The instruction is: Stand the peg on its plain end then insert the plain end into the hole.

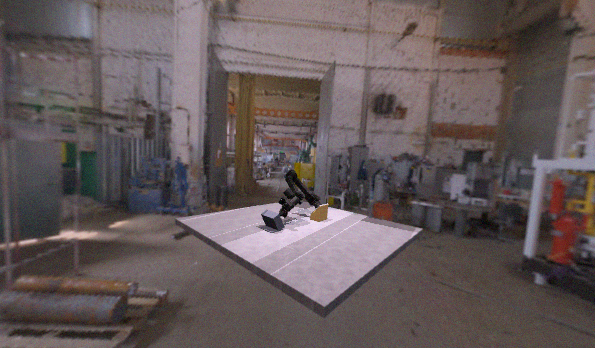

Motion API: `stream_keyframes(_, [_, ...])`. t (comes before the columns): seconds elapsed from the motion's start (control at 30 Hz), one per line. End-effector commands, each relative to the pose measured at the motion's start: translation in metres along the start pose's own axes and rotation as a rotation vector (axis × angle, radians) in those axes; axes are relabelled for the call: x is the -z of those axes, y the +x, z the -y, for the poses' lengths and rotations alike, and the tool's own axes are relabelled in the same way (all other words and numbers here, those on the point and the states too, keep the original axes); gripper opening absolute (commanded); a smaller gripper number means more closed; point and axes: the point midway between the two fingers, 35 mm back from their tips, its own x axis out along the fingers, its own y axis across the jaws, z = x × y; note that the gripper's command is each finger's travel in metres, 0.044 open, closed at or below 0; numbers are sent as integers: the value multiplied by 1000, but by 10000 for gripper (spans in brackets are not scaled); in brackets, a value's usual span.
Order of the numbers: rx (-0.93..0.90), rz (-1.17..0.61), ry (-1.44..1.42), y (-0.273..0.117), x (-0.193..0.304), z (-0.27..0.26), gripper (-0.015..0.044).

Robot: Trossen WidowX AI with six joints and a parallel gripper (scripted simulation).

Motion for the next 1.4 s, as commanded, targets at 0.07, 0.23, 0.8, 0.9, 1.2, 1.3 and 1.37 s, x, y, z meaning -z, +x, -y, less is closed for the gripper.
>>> stream_keyframes(0.07, [-5,-2,-5,4,1,-1,0])
stream_keyframes(0.23, [-5,-2,-5,6,1,-2,0])
stream_keyframes(0.8, [0,0,0,5,0,0,131])
stream_keyframes(0.9, [0,0,0,5,0,0,210])
stream_keyframes(1.2, [0,-1,0,3,-1,-1,440])
stream_keyframes(1.3, [-1,-1,0,-1,-1,-1,440])
stream_keyframes(1.37, [-1,-2,-1,-3,-1,-2,440])
